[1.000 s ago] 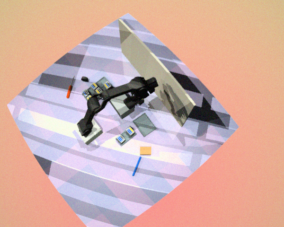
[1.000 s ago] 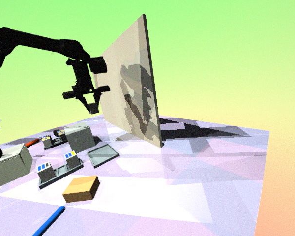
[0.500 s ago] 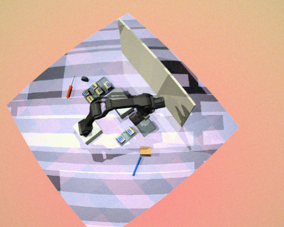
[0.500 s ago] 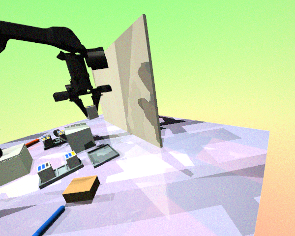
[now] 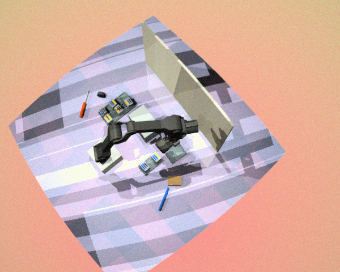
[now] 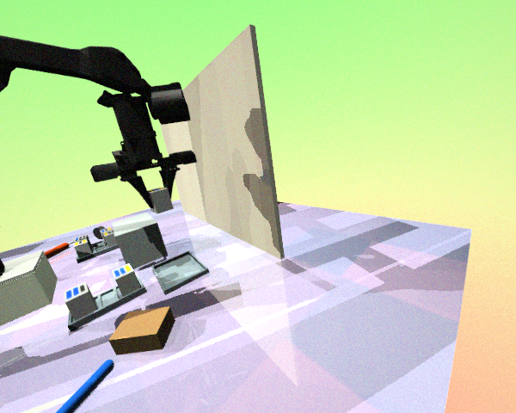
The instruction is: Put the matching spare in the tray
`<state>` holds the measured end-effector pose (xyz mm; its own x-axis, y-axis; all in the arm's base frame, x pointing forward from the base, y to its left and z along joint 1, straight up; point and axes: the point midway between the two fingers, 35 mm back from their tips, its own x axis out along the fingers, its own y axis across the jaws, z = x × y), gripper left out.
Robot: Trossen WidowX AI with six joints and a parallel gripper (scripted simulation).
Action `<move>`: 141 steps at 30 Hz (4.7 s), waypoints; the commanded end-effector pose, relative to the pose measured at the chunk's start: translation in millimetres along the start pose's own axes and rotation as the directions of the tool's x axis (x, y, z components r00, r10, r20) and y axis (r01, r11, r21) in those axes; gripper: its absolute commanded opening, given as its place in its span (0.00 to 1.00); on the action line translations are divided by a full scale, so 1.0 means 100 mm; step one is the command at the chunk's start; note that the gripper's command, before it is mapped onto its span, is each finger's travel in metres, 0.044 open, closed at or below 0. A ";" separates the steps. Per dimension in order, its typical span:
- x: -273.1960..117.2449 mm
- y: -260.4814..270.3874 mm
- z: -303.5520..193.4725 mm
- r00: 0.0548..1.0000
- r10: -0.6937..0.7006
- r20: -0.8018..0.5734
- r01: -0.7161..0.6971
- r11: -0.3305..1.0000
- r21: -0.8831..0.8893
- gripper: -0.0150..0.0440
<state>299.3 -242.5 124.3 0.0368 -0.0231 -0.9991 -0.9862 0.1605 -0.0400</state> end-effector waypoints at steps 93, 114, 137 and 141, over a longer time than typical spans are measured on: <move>1.02 -0.01 -0.02 1.000 0.011 0.002 -0.011 1.000 -0.004 0.25; 1.22 0.02 0.00 1.000 0.011 0.002 -0.011 1.000 -0.004 0.25; 1.44 0.06 0.02 1.000 0.012 0.002 -0.012 1.000 -0.004 0.25; 1.45 0.07 0.02 1.000 0.012 0.002 -0.012 1.000 -0.004 0.25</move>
<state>301.3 -244.1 -16.0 0.0354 -0.0219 -0.9991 -0.9864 0.1600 -0.0384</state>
